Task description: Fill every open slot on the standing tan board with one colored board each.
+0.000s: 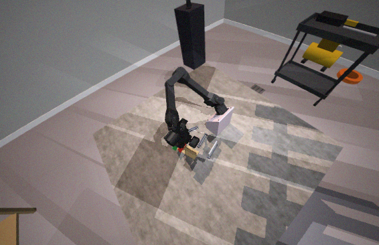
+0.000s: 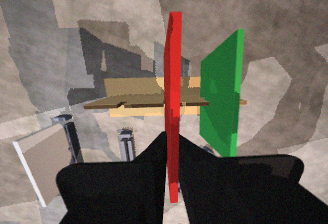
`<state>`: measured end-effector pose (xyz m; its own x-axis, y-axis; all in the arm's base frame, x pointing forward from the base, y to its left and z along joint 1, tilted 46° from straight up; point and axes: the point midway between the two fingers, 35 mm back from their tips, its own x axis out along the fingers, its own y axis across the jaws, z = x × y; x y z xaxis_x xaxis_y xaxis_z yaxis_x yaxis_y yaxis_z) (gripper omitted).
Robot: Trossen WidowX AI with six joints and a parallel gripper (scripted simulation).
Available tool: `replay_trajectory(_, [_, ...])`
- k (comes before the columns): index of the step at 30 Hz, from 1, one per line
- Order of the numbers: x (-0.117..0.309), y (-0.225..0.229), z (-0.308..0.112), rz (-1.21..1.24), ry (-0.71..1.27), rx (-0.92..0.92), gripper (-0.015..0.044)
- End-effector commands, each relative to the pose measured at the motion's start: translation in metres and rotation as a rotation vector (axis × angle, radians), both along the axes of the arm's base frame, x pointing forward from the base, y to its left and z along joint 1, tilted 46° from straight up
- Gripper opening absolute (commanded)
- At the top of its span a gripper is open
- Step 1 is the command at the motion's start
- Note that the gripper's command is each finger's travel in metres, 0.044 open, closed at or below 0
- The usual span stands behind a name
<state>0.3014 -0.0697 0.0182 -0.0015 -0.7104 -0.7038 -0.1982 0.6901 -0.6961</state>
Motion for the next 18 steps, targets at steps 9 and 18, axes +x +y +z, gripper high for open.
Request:
replay_trajectory(9, [0.0,-0.0062,-0.0056,0.003,0.003,-0.003,0.0])
replay_trajectory(18, [0.0,-0.0104,-0.0096,0.003,0.003,-0.003,0.0])
